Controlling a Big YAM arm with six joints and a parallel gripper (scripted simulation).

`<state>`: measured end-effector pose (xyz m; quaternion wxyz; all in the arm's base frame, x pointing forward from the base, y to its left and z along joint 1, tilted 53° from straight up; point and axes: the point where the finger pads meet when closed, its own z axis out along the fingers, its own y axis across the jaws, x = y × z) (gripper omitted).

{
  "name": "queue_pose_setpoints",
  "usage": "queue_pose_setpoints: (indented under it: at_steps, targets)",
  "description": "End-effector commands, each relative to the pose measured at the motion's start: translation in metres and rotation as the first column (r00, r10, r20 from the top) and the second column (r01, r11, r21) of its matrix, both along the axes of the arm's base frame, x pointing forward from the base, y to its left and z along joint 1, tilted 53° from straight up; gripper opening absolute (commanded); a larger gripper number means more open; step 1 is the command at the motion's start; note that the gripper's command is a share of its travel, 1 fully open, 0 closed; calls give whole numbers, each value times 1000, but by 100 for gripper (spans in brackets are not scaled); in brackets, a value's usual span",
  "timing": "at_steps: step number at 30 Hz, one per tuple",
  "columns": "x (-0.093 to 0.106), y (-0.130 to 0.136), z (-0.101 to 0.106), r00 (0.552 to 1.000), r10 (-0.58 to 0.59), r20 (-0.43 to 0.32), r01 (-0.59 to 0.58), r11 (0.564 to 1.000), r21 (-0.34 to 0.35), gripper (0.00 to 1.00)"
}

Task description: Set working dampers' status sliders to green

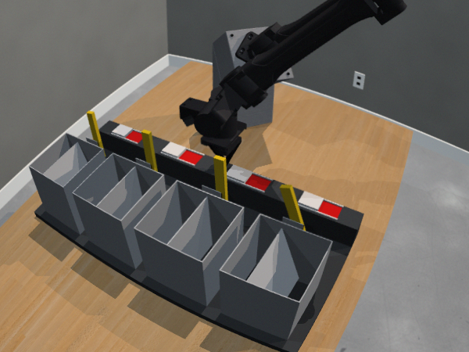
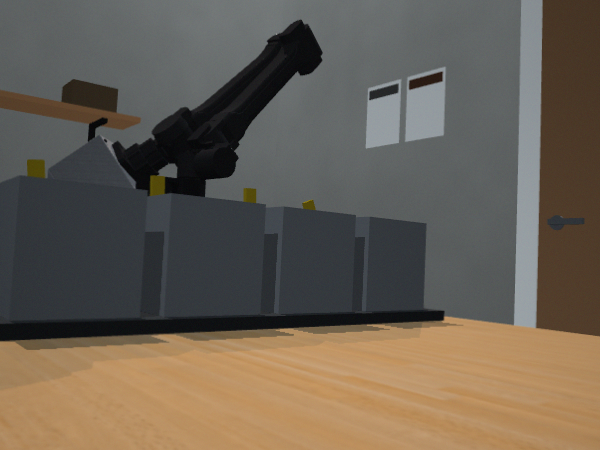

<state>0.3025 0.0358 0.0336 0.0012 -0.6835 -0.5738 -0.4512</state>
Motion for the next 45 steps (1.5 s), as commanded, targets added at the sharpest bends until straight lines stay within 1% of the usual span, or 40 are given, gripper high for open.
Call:
queue_pose_setpoints:
  at_steps: [1, 45]
  targets:
    - [-3, -2, -6, 1000, -3, -12, 3, 1000, 0, 0]
    - [1, -3, -4, 1000, -3, -16, 3, 1000, 2, 0]
